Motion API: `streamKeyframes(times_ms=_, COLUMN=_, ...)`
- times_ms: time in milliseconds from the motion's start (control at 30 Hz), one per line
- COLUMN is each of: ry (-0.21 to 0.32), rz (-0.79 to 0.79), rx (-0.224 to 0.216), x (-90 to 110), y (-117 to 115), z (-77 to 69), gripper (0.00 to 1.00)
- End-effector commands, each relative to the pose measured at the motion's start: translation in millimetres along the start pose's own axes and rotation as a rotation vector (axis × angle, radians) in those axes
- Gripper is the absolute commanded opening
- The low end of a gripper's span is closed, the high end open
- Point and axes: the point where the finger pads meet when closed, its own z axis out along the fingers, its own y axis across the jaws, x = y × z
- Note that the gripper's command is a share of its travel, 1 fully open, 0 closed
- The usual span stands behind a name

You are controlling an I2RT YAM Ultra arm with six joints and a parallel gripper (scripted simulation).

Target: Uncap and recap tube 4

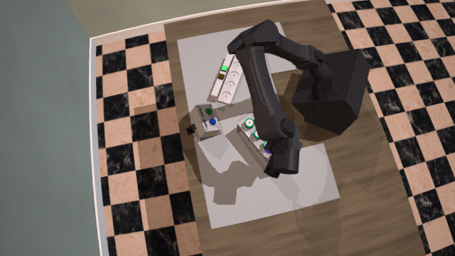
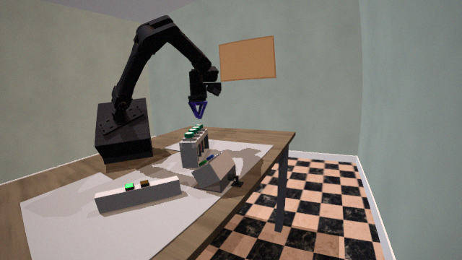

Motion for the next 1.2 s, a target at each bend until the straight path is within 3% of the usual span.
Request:
streamKeyframes(times_ms=0, ry=-0.016, rz=-0.153, rx=-0.001, x=4, y=-13, z=-7.3, gripper=0.49)
streamKeyframes(times_ms=67, ry=-0.016, rz=-0.32, rx=0.001, x=11, y=-28, z=-7.1, gripper=0.49)
streamKeyframes(times_ms=167, ry=-0.016, rz=-0.347, rx=0.001, x=20, y=-45, z=-6.9, gripper=0.49)
streamKeyframes(times_ms=467, ry=-0.016, rz=-0.347, rx=0.001, x=20, y=-45, z=-6.9, gripper=0.49)
streamKeyframes(times_ms=800, ry=-0.016, rz=-0.347, rx=0.002, x=19, y=-45, z=23.1, gripper=0.49)
streamKeyframes(times_ms=1167, ry=-0.016, rz=-0.347, rx=0.002, x=19, y=-45, z=28.6, gripper=0.49)
